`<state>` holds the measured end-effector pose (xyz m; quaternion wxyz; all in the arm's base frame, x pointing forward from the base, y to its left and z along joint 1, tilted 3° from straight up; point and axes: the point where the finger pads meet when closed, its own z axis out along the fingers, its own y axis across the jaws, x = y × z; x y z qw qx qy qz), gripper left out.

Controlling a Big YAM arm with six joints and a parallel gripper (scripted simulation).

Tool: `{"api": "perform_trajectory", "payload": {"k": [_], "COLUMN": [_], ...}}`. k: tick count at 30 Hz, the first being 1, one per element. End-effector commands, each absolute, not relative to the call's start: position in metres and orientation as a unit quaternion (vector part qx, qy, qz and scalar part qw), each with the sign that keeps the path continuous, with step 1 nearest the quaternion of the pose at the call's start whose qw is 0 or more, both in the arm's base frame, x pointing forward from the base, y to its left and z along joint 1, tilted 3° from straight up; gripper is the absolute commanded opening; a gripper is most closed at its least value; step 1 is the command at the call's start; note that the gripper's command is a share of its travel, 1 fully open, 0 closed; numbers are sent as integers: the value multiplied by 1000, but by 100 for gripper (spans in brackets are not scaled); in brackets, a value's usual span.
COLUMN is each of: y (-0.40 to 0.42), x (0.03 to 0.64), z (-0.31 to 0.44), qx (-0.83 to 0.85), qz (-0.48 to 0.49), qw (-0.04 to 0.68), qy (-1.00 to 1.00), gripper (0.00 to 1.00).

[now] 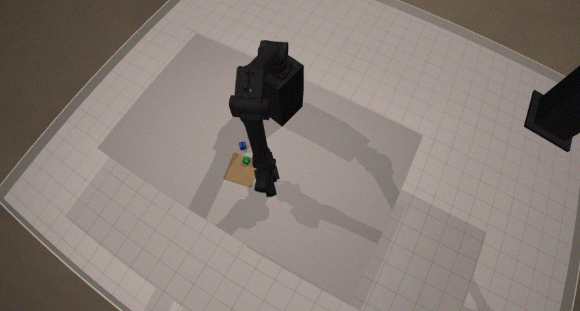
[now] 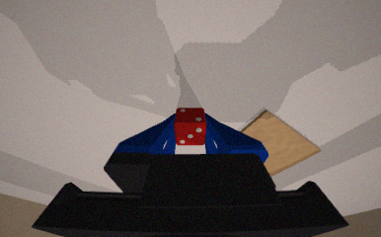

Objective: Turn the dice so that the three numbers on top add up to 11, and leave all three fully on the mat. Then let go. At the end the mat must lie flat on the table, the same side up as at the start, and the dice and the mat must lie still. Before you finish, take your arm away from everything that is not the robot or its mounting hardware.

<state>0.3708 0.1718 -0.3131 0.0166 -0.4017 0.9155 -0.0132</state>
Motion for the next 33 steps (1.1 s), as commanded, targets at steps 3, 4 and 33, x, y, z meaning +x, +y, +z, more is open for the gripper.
{"api": "perform_trajectory", "payload": {"k": [3,4,33], "y": [176,176,137], "x": [383,383,393], "z": [-280,-280,-200], "qx": [-400,-400,-299], "qz": [-12,-12,-9], "qw": [31,31,44], "qy": [916,916,953], "gripper": [26,26,26]}}
